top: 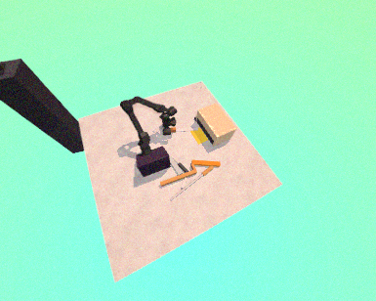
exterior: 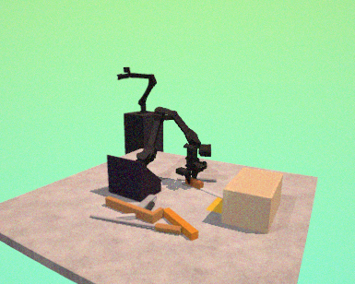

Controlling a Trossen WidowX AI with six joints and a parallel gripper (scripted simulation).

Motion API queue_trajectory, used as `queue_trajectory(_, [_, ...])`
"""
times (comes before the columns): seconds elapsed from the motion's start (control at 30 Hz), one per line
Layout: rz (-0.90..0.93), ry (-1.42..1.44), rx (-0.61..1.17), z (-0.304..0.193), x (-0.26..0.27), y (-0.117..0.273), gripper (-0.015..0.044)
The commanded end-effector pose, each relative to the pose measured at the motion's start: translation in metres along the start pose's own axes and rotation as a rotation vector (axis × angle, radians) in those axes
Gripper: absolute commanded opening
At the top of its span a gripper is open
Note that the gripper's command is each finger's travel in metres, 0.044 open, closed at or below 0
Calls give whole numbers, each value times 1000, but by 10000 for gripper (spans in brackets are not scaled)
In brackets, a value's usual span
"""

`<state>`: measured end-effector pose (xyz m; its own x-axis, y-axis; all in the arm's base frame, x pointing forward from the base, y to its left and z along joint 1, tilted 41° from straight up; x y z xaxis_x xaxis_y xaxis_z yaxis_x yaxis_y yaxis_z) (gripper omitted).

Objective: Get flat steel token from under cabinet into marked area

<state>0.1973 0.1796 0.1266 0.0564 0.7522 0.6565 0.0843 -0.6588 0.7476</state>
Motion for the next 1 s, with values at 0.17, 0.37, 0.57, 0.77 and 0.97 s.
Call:
queue_trajectory(0.17, [0, 3, 0, 2, 0, 0, 0])
queue_trajectory(0.37, [0, 6, 1, 9, 0, 0, 0])
queue_trajectory(0.57, [0, 9, 1, 16, -1, 0, 0])
queue_trajectory(0.77, [0, 11, 0, 24, -1, 0, 0])
queue_trajectory(0.97, [0, 13, 0, 31, -1, 0, 0])
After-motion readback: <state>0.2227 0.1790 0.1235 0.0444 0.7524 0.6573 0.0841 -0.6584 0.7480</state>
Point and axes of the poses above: the point midway between the two fingers, 35 mm back from their tips, its own y axis back along the fingers, its own x axis across the jaws, z = x × y, the point moved 4 cm from there along y, back along the fingers, and after that the axes turned 6 degrees about y, right-handed, at the moved point
